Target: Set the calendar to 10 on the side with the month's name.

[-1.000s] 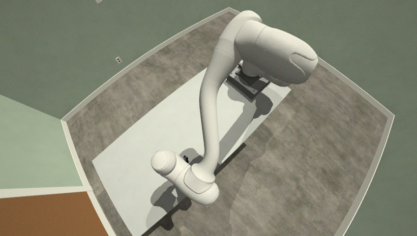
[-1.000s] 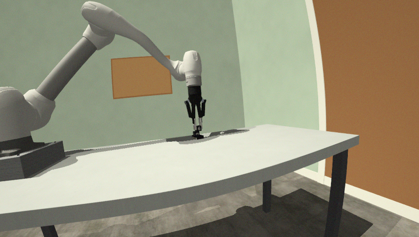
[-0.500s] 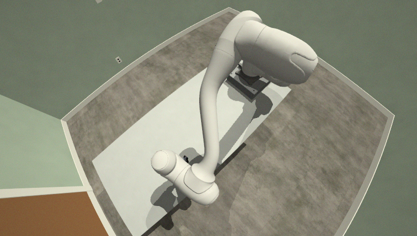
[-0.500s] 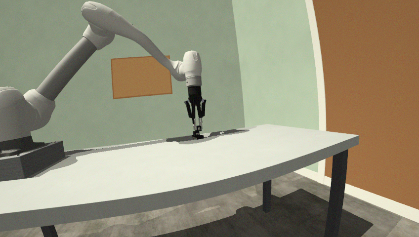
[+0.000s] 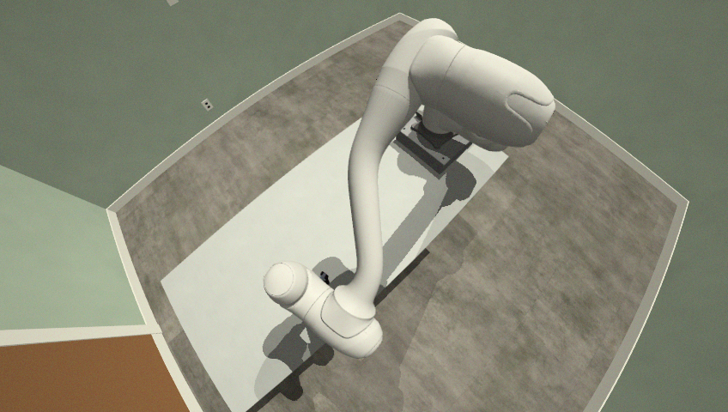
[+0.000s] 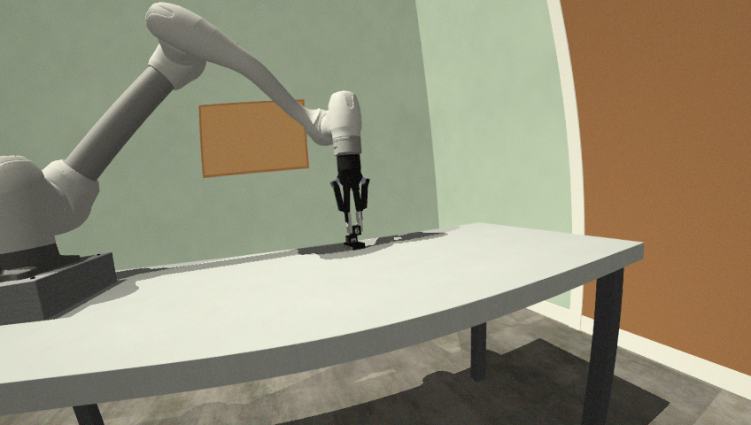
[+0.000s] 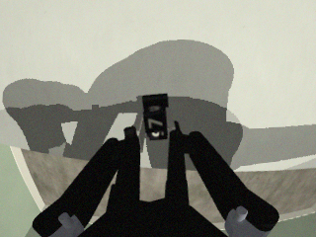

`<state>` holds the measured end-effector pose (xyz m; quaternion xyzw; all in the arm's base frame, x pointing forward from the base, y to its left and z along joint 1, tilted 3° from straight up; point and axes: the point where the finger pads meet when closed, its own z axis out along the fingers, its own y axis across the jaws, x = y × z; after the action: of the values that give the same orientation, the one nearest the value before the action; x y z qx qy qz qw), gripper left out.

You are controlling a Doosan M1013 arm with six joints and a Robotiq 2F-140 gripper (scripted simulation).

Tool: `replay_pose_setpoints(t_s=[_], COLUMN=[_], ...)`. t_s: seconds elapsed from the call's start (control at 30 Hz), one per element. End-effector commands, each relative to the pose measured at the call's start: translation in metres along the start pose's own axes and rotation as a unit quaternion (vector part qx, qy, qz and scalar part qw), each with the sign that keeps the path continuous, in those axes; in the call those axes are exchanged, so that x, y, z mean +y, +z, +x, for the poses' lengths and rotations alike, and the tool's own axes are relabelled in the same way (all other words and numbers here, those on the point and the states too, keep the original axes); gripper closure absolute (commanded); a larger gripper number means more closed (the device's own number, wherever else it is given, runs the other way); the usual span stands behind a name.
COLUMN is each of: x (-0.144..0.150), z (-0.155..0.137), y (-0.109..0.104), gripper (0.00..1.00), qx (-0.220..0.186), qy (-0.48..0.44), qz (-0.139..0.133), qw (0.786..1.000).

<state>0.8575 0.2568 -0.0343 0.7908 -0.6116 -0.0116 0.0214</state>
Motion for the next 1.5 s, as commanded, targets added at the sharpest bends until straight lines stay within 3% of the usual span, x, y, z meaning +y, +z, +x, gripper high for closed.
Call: replay_pose_setpoints(t_s=[0.0, 0.67, 1.47], x=[0.000, 0.000, 0.000], z=[0.000, 0.000, 0.000], y=[0.000, 0.002, 0.020], gripper=[0.76, 0.76, 0.76], qx=[0.000, 0.000, 0.000], qy=[0.000, 0.000, 0.000], qz=[0.000, 0.000, 0.000], qw=[1.000, 1.000, 1.000])
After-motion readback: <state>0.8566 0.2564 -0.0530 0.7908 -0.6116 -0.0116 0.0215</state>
